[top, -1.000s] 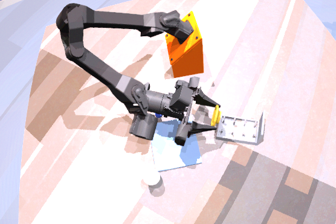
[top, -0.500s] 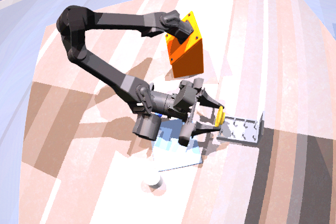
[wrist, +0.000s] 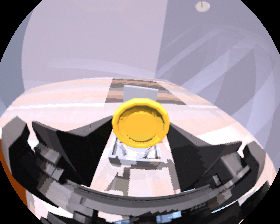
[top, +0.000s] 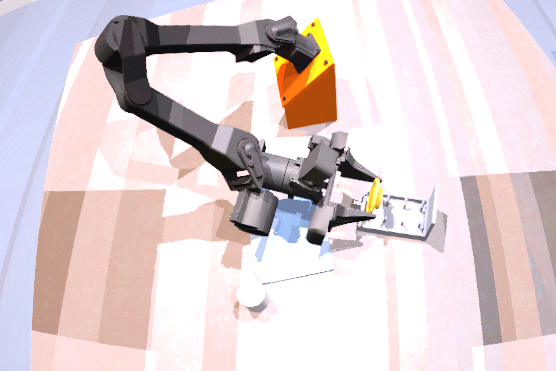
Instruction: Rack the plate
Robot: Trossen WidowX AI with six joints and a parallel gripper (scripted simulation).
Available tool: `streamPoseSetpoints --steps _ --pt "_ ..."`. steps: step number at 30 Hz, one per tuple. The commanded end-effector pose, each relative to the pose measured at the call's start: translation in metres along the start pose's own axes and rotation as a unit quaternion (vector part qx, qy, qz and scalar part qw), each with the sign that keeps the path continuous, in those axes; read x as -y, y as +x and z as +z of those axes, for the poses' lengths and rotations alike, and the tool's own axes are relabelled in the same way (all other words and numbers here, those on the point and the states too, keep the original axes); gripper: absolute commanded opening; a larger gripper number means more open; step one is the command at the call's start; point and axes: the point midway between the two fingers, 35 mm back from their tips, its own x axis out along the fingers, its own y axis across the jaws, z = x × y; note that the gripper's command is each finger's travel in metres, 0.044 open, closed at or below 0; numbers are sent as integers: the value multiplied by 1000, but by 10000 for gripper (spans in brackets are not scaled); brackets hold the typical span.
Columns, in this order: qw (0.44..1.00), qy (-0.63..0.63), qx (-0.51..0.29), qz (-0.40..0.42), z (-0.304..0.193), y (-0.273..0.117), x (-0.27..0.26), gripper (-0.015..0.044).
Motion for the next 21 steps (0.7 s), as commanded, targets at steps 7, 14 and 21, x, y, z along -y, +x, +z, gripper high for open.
streamPoseSetpoints --steps 7,14,21 --pt "1000 0 1 3 0 13 -1 0" --pt "1000 -1 2 5 -18 19 -2 0" --pt "1000 3 0 7 -16 18 -3 0"
